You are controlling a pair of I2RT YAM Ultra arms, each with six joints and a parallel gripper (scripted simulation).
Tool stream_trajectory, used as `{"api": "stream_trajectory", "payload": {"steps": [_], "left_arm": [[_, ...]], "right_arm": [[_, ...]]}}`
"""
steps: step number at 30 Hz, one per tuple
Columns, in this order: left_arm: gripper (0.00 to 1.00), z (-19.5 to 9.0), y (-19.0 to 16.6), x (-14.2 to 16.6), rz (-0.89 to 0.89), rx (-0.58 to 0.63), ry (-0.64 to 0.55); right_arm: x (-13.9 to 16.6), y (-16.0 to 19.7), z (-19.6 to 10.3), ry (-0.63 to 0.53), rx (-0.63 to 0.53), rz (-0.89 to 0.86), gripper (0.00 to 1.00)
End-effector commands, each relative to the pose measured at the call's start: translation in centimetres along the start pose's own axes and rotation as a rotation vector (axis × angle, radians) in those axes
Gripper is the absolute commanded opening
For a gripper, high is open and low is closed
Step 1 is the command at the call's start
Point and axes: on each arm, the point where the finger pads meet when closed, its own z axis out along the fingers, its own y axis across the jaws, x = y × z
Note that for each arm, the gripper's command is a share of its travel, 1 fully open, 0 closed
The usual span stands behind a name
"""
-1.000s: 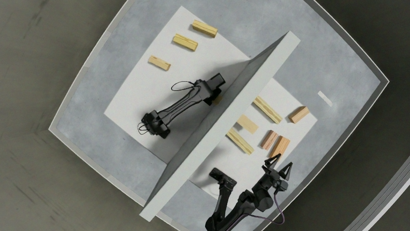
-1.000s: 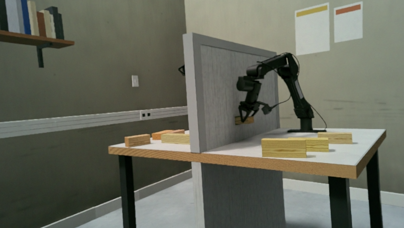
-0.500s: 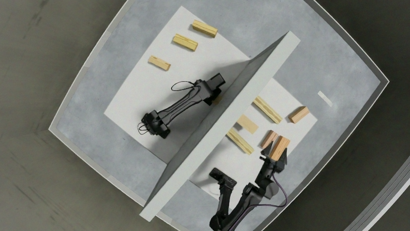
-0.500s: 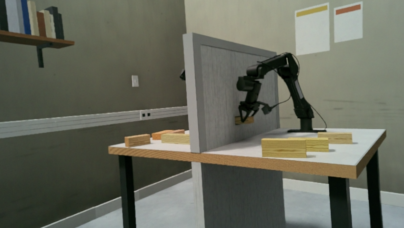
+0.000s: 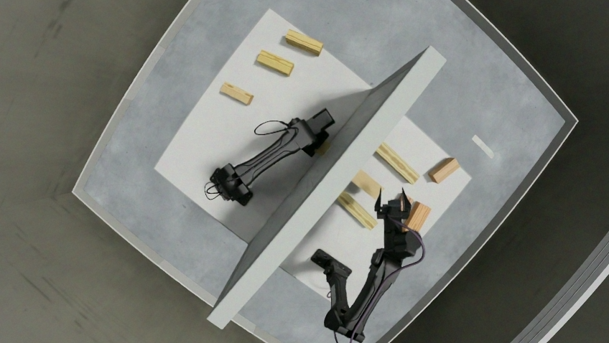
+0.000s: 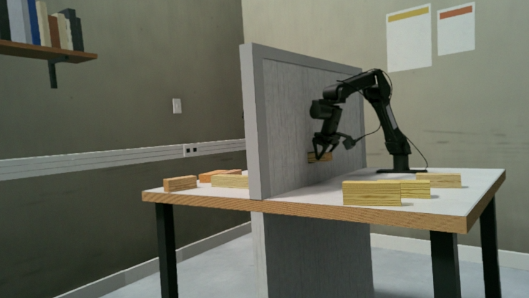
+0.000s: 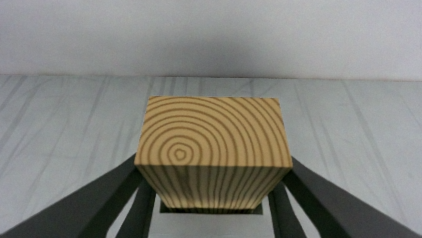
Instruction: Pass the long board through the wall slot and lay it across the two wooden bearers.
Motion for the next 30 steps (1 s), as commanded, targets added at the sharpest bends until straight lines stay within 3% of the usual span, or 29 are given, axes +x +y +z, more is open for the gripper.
{"api": "stream_trajectory", "payload": {"steps": [1, 3, 6, 9, 10, 12, 15, 16, 20, 30], "left_arm": [[0.00, -3.2, -1.3, 2.7, 0.033, 0.090, 0.102], [0.00, -3.2, -1.3, 2.7, 0.033, 0.090, 0.102], [0.00, -3.2, -1.3, 2.7, 0.033, 0.090, 0.102], [0.00, -3.2, -1.3, 2.7, 0.033, 0.090, 0.102], [0.00, -3.2, -1.3, 2.7, 0.033, 0.090, 0.102], [0.00, -3.2, -1.3, 2.7, 0.033, 0.090, 0.102], [0.00, -3.2, -1.3, 2.7, 0.033, 0.090, 0.102], [0.00, -3.2, -1.3, 2.7, 0.033, 0.090, 0.102], [0.00, -3.2, -1.3, 2.7, 0.033, 0.090, 0.102], [0.00, -3.2, -1.3, 2.7, 0.033, 0.090, 0.102]], "right_arm": [[-0.3, 1.0, 1.0, 0.045, -0.092, -0.060, 0.73], [0.6, 2.7, 2.2, 0.072, -0.187, -0.104, 0.73], [0.5, 3.1, 2.4, 0.070, -0.210, -0.123, 0.73], [2.8, 6.8, 4.4, 0.114, -0.418, -0.196, 0.73], [0.5, 4.9, 3.3, 0.064, -0.332, -0.209, 0.73], [2.1, 6.3, 4.8, 0.102, -0.403, -0.203, 0.73], [3.8, 9.9, 6.1, 0.106, -0.604, -0.261, 0.73], [2.2, 8.5, 5.5, 0.071, -0.546, -0.280, 0.73], [3.9, 11.2, 7.0, 0.084, -0.689, -0.293, 0.73], [4.3, 12.3, 8.2, 0.074, -0.760, -0.306, 0.73]]}}
